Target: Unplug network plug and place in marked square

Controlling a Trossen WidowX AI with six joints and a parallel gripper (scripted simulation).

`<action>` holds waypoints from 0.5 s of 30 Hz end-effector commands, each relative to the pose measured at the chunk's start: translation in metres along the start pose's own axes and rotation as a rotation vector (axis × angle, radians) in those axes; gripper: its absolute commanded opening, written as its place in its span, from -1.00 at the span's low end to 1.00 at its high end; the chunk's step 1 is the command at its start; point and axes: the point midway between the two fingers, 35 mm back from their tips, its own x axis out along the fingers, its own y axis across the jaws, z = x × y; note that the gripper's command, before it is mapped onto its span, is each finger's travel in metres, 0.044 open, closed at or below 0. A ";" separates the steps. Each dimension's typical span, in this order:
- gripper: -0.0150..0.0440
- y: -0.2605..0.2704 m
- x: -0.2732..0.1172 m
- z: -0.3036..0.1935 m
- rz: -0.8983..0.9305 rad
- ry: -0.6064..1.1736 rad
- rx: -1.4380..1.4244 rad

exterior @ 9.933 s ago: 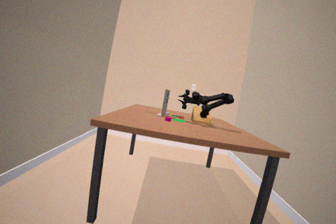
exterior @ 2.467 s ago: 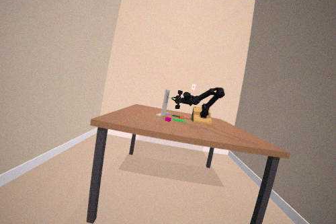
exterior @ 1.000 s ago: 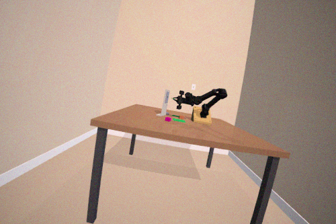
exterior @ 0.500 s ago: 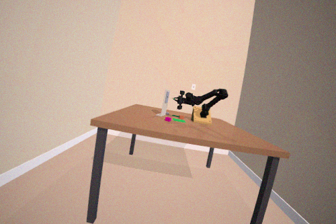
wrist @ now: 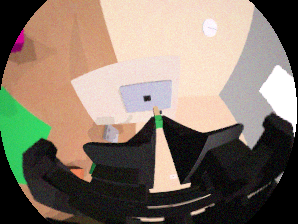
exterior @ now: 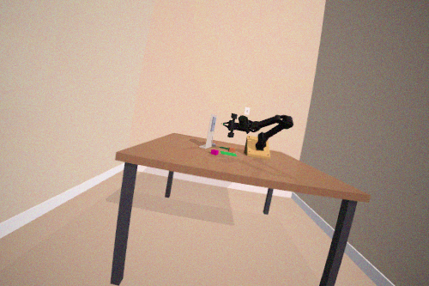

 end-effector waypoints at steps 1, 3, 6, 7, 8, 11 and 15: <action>-0.49 -0.013 -0.003 -0.001 -0.004 -0.006 -0.001; -0.49 -0.018 -0.005 -0.003 -0.004 -0.006 -0.001; -0.49 -0.026 -0.007 -0.006 -0.005 -0.005 -0.001; -0.49 -0.028 -0.009 -0.007 -0.005 -0.005 -0.001; -0.49 -0.030 -0.010 -0.008 -0.005 -0.005 -0.001; -0.49 -0.038 -0.013 -0.011 -0.007 -0.005 -0.002; -0.49 -0.040 -0.015 -0.012 -0.003 -0.007 -0.006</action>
